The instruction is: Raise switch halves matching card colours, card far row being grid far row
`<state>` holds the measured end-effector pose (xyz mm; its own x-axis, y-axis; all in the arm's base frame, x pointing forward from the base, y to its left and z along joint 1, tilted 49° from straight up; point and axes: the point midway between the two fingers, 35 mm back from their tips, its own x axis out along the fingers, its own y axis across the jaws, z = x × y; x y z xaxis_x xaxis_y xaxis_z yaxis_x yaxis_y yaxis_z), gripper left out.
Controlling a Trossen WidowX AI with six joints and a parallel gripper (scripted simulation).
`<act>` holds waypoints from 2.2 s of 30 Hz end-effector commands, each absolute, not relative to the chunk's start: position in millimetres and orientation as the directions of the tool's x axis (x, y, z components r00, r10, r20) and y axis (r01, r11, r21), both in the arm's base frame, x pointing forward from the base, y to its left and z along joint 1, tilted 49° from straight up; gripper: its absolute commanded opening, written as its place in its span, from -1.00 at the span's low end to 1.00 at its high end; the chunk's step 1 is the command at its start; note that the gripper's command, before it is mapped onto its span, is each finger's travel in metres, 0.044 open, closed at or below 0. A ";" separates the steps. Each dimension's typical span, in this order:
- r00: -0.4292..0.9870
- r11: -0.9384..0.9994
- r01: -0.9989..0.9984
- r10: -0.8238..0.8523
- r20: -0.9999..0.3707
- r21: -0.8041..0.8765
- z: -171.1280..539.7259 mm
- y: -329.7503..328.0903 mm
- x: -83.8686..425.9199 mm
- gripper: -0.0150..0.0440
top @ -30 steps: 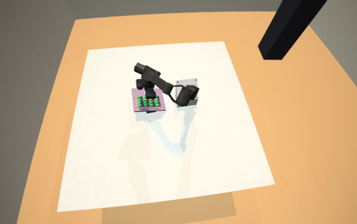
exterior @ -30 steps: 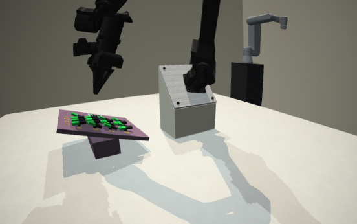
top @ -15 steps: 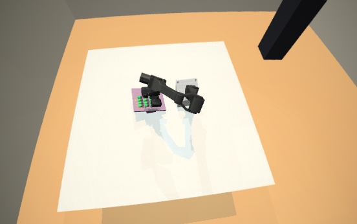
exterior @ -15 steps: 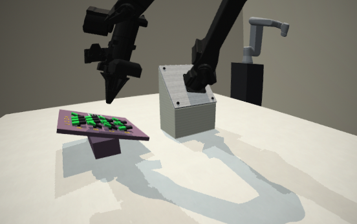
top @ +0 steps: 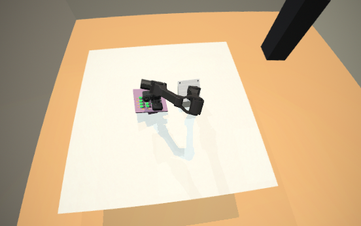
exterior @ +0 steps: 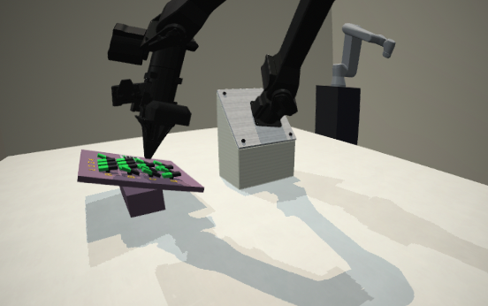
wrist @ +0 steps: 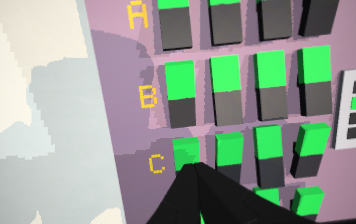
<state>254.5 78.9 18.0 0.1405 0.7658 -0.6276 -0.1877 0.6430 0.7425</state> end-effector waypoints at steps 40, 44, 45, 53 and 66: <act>0.138 0.638 -0.182 0.770 -0.623 0.748 7.0 93.3 256.0 -0.49; 0.138 0.638 -0.182 0.770 -0.623 0.748 6.7 93.8 256.1 -0.49; 0.138 0.638 -0.182 0.770 -0.623 0.748 6.6 93.9 256.1 -0.49; 0.138 0.638 -0.182 0.770 -0.623 0.748 5.9 94.7 256.3 -0.49; 0.138 0.638 -0.182 0.770 -0.623 0.748 4.9 96.0 256.6 -0.49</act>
<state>257.0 95.1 5.4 0.1398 0.7691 -0.6237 -0.1860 0.6390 0.7464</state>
